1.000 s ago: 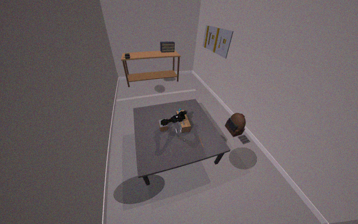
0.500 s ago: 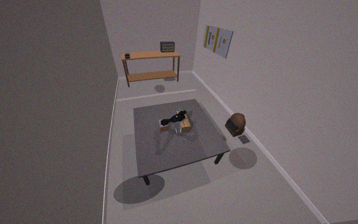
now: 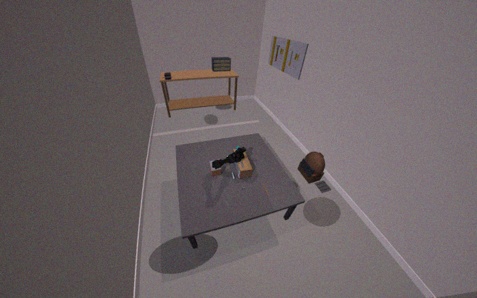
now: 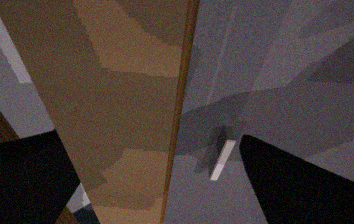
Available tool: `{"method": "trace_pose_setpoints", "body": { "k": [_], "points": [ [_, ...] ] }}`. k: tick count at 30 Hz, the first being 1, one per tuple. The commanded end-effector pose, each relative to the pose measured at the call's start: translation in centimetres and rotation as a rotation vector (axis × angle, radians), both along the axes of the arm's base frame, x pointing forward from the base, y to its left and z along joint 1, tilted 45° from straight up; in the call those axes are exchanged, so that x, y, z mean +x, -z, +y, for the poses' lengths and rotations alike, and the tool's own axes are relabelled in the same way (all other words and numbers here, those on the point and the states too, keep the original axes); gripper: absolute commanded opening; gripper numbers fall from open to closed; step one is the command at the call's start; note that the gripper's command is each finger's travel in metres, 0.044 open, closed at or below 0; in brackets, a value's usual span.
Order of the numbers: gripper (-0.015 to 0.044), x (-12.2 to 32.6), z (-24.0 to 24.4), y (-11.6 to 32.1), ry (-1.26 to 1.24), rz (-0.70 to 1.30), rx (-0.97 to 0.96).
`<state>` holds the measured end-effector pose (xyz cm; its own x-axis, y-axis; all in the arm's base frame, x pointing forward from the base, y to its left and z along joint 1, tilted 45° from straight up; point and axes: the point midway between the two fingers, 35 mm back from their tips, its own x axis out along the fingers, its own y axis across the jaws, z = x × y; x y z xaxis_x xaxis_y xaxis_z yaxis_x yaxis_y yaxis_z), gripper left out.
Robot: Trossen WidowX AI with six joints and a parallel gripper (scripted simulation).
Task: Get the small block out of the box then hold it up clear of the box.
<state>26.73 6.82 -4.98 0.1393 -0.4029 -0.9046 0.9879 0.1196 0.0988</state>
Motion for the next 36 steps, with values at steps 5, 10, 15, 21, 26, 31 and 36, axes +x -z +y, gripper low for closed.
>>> {"method": "trace_pose_setpoints", "body": {
  "k": [5, 10, 15, 21, 26, 31, 36],
  "points": [
    [0.04, 0.0, -0.5, -0.4, 0.002, 0.003, 0.001],
    [0.04, 0.0, -0.6, -0.4, 0.002, 0.003, 0.001],
    [0.04, 0.0, -0.3, -0.1, 0.002, 0.003, 0.001],
    [0.04, 0.0, 0.3, 0.4, 0.002, 0.003, 0.002],
    [0.04, -0.1, 0.6, 0.7, 0.002, 0.003, 0.002],
    [0.04, -0.1, 1.0, 1.1, 0.002, 0.003, 0.002],
    [0.04, -0.1, 1.4, 1.4, 0.002, 0.003, 0.003]
  ]
}}
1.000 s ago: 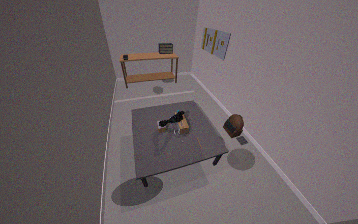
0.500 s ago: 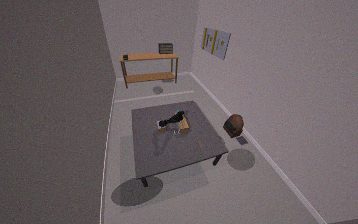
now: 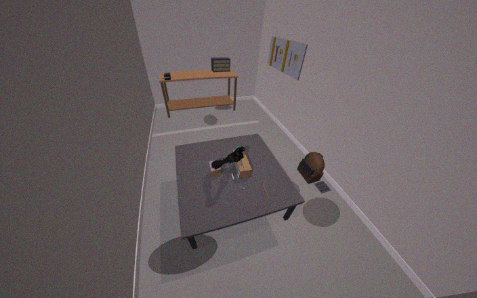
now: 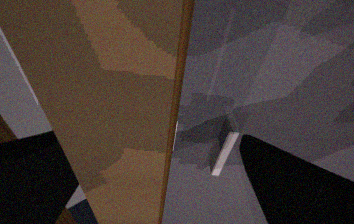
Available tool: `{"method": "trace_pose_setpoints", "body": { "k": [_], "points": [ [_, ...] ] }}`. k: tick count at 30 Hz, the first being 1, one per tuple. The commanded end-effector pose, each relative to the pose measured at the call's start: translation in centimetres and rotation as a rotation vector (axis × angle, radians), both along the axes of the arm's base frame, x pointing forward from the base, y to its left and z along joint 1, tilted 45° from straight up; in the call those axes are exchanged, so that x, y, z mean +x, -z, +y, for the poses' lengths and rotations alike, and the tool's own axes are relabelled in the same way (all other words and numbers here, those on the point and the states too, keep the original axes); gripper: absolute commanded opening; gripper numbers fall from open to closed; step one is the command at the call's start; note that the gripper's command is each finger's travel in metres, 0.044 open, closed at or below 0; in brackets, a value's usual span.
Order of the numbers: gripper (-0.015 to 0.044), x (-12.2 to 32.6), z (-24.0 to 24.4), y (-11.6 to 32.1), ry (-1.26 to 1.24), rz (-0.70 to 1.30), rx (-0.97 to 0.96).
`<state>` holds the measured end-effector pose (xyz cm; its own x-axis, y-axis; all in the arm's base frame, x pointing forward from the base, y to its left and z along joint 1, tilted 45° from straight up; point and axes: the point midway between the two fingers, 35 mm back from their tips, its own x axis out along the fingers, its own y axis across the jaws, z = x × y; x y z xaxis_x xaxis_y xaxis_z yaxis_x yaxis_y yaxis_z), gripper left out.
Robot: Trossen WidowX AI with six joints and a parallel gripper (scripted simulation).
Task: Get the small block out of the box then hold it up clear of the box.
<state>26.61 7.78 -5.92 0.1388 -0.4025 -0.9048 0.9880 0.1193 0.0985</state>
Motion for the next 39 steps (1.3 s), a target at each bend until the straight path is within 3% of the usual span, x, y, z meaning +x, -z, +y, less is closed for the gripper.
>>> {"method": "trace_pose_setpoints", "body": {
  "k": [1, 39],
  "points": [
    [0.04, 0.0, 0.5, 0.5, 0.001, 0.002, 0.002],
    [0.04, 0.0, 1.6, 1.6, 0.001, 0.002, 0.003]
  ]
}}
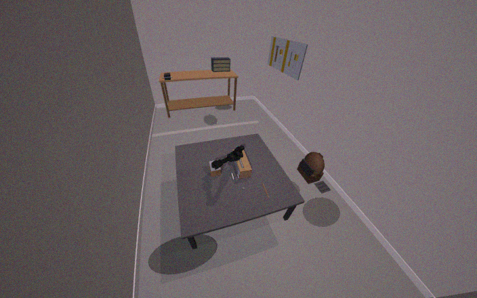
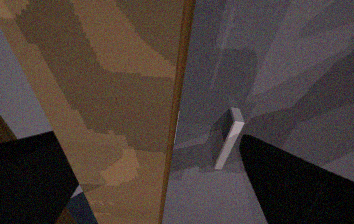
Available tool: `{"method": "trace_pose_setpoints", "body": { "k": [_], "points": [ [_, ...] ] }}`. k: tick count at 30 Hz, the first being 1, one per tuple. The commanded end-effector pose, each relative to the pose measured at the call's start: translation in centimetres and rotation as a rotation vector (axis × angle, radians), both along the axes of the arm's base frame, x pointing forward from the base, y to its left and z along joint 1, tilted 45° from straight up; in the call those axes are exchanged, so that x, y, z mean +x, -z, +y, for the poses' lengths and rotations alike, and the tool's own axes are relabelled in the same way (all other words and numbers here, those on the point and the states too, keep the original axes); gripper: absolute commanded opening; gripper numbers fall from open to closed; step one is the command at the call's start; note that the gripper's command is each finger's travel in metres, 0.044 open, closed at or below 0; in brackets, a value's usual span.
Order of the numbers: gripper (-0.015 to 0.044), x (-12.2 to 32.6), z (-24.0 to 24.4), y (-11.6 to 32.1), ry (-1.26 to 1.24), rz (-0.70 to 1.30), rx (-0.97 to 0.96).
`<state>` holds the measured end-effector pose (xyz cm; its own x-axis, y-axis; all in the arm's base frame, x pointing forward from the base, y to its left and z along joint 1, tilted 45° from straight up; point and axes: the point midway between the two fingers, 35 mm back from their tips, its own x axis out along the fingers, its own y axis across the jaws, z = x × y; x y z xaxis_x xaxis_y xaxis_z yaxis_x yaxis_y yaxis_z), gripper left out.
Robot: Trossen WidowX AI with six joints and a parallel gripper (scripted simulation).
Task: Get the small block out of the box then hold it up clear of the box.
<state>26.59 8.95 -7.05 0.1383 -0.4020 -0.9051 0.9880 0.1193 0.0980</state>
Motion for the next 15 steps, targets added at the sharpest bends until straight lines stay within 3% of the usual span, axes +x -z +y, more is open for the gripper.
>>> {"method": "trace_pose_setpoints", "body": {
  "k": [1, 15],
  "points": [
    [0.04, 0.1, 0.5, 0.5, 0.002, 0.002, 0.003],
    [0.04, 0.0, 1.7, 1.7, 0.002, 0.001, 0.004]
  ]
}}
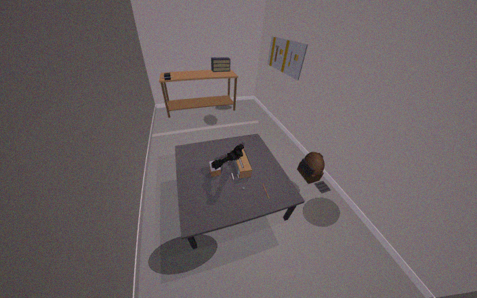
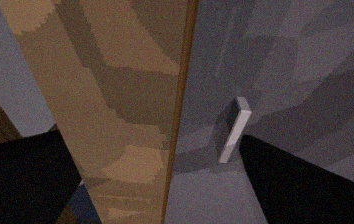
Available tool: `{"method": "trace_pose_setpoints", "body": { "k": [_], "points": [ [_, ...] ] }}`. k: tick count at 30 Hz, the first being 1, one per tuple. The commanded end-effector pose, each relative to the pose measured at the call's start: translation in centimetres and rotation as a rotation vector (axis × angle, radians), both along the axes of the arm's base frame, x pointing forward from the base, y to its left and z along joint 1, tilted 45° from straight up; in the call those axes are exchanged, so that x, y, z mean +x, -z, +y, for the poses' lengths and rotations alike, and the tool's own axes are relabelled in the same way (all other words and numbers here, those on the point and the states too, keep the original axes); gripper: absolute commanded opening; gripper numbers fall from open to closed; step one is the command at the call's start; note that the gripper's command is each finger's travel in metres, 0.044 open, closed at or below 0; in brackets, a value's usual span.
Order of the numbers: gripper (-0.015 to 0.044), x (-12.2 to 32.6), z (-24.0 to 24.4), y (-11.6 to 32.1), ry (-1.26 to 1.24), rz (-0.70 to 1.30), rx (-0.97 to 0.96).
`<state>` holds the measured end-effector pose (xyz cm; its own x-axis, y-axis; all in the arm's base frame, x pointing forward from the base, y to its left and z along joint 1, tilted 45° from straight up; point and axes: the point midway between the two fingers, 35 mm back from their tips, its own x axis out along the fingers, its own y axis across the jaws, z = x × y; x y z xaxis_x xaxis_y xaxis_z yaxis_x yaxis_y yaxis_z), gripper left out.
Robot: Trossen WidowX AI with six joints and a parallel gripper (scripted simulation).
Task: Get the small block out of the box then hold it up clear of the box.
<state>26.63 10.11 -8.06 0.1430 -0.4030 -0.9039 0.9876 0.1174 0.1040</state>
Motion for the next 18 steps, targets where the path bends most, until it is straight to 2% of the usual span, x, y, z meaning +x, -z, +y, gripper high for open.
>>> {"method": "trace_pose_setpoints", "body": {
  "k": [1, 18],
  "points": [
    [0.04, 0.0, 0.7, 0.8, -0.001, 0.007, 0.005],
    [0.04, -0.1, 2.8, 2.8, -0.001, 0.007, 0.007]
  ]
}}
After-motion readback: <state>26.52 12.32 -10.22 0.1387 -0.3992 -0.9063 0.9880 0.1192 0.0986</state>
